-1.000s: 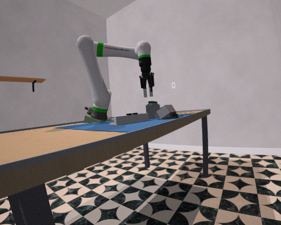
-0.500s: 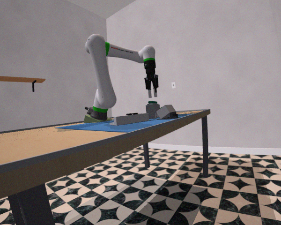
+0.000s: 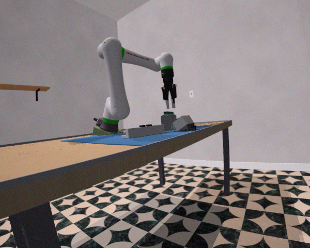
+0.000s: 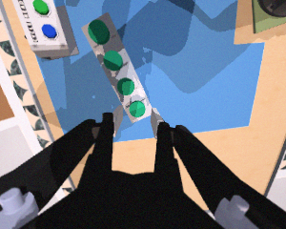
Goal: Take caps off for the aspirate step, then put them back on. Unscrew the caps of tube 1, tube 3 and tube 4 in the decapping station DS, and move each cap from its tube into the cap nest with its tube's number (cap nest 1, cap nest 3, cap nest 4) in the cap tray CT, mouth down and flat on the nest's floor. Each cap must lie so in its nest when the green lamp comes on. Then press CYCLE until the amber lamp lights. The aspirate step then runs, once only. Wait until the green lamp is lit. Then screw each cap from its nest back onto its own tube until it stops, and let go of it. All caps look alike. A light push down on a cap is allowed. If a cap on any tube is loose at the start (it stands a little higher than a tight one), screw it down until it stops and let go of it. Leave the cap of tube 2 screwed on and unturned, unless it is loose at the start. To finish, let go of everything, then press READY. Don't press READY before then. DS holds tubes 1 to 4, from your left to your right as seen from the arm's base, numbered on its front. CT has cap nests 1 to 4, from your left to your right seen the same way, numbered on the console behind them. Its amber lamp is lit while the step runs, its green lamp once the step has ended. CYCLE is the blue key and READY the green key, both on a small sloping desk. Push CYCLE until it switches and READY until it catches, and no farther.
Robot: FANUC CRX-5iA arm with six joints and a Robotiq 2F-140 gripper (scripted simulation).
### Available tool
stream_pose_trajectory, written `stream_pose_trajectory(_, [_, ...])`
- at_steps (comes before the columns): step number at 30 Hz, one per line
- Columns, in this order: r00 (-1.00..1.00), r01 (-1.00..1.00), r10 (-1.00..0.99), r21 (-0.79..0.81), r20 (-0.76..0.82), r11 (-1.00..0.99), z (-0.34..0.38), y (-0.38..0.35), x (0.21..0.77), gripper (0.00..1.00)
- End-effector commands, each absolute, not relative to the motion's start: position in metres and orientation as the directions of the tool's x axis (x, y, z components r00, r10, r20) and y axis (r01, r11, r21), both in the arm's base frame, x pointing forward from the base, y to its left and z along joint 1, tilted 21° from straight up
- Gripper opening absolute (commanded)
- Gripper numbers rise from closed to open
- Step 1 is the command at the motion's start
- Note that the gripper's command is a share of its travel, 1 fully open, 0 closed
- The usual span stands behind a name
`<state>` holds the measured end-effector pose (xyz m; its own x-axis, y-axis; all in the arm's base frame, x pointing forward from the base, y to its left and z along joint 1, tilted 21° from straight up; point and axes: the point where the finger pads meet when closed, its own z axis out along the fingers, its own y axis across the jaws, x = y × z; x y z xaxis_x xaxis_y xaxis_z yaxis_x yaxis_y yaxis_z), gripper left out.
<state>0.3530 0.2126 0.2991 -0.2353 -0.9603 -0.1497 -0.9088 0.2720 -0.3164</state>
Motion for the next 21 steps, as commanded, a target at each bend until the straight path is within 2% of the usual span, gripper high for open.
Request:
stream_pose_trajectory(1, [-0.235,-0.909,-0.96,-0.317,-0.15,0.272,0.295,0.213,0.355,0.35])
stream_pose_trajectory(21, [-0.235,-0.909,-0.96,-0.317,-0.15,0.272,0.271,0.215,0.364,0.35])
